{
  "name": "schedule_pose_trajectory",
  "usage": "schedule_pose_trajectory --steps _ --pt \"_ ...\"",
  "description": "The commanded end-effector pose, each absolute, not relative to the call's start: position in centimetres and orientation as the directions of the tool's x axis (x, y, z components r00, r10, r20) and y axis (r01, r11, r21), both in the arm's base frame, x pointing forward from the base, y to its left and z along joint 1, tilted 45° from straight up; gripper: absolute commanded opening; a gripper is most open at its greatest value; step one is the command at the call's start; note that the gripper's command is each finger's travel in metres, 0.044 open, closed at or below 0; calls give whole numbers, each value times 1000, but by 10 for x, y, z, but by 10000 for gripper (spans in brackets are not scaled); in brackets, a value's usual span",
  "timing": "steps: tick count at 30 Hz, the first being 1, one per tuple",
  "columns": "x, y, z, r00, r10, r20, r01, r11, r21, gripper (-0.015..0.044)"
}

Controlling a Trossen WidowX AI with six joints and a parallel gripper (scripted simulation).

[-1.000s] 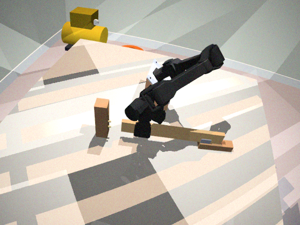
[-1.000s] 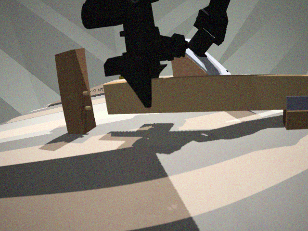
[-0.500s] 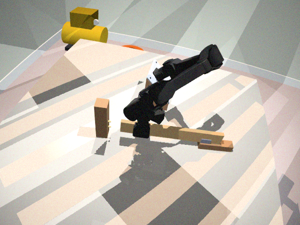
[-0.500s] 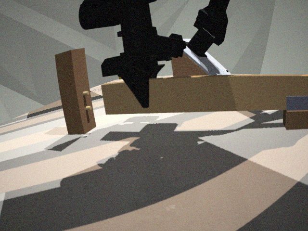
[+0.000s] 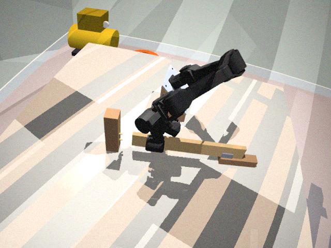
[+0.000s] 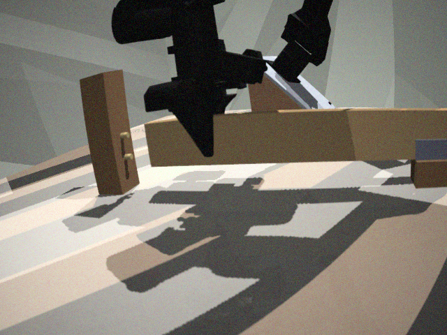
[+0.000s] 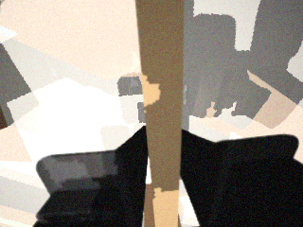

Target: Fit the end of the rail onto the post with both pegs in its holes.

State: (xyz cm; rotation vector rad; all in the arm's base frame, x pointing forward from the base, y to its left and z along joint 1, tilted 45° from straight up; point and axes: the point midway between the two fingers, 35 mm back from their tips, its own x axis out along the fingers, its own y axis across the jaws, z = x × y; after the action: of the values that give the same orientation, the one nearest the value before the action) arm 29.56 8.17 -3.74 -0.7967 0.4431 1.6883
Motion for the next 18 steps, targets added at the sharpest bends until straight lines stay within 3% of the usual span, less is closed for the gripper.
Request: schedule_pose_trajectory --steps 1,18 --pt "299 79 -37 -100 698 -709 -956 -264 -126 0" --pt "300 76 -40 -100 698 -709 -956 -264 -126 0"
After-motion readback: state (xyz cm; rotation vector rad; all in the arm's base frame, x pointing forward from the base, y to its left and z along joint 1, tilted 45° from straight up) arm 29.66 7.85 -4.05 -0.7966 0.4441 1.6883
